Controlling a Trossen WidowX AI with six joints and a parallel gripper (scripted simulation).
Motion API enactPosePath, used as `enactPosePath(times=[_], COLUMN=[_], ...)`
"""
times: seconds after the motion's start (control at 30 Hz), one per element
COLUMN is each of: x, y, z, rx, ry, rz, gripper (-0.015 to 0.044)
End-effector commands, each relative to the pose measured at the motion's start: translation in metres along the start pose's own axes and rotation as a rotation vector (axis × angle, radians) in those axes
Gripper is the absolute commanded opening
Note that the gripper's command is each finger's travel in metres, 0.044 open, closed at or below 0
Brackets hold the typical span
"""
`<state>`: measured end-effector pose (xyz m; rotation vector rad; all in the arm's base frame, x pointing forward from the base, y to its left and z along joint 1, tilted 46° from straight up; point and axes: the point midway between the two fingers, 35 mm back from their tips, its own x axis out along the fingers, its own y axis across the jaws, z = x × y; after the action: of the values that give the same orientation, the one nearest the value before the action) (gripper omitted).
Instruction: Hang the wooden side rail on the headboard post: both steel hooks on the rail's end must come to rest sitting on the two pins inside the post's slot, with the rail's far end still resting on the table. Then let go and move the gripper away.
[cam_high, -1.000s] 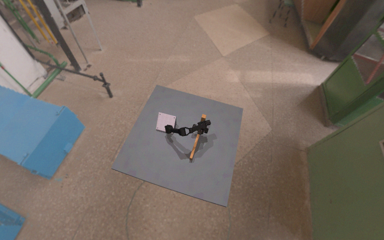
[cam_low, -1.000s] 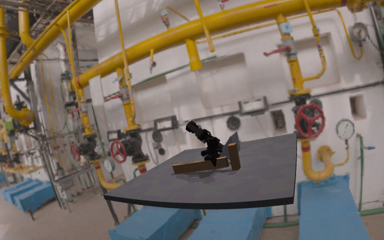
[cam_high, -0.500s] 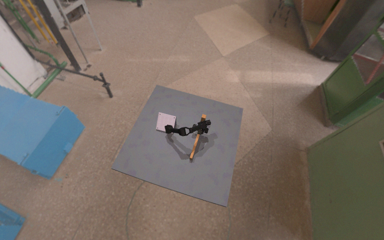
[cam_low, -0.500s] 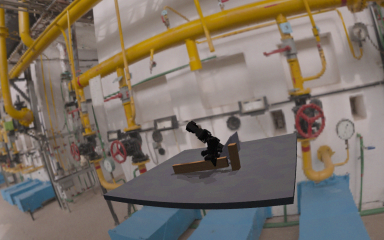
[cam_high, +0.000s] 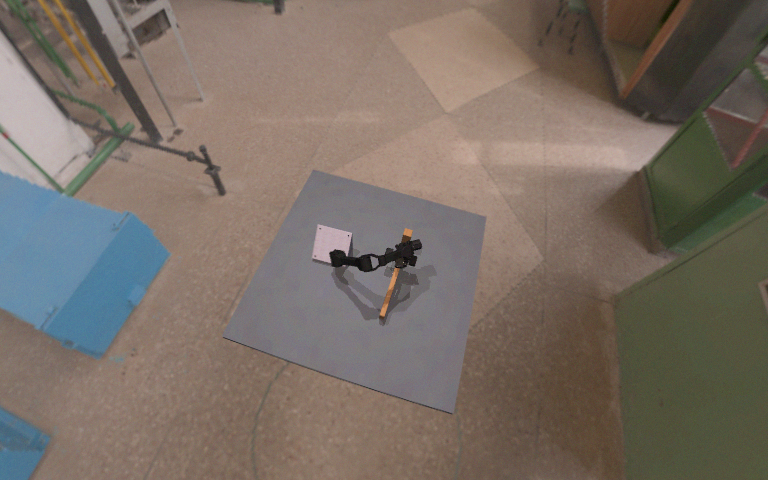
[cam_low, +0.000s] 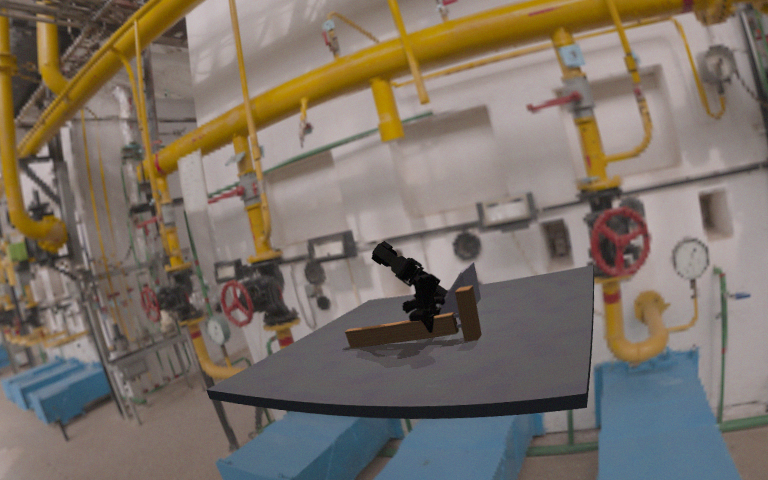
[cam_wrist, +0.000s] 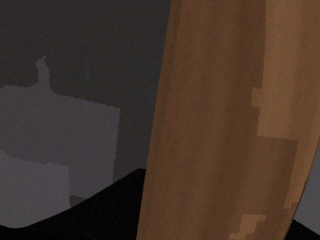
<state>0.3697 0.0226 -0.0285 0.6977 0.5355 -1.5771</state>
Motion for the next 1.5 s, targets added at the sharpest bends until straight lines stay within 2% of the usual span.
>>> enactPosePath(times=[0.0, 1.47], x=[-0.005, -0.0037], y=[0.0004, -0.0006], z=[-0.0037, -0.008], rx=[0.001, 0.001], ry=[0.006, 0.006], rz=[0.012, 0.012], gripper=[0.0, 0.0])
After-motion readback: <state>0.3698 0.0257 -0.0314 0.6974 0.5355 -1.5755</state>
